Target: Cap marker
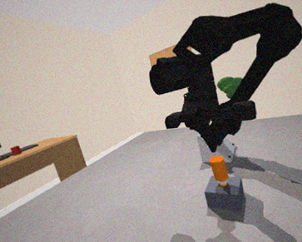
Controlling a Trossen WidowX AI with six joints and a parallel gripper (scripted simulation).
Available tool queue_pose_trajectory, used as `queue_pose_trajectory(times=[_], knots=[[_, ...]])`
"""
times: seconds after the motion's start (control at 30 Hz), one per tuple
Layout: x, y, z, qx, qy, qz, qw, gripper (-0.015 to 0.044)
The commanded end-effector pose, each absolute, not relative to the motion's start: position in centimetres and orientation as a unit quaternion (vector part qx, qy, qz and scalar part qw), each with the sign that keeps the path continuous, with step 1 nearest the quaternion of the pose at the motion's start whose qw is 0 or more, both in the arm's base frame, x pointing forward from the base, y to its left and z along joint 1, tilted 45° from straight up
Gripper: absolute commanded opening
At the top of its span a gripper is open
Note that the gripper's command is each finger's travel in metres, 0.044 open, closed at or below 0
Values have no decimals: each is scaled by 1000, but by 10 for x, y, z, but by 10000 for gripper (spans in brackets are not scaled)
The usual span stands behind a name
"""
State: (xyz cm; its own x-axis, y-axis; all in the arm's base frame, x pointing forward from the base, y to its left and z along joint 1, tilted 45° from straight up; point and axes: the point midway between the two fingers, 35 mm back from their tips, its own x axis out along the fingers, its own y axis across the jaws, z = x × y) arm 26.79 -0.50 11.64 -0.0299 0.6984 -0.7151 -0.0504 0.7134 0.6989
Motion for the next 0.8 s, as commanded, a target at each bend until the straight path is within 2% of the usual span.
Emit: queue_pose_trajectory(times=[0.0, 0.77], knots=[[266, 1, 112, 250, 659, 288, 649, 0], [268, 11, 100, 248, 654, 284, 656, 0]])
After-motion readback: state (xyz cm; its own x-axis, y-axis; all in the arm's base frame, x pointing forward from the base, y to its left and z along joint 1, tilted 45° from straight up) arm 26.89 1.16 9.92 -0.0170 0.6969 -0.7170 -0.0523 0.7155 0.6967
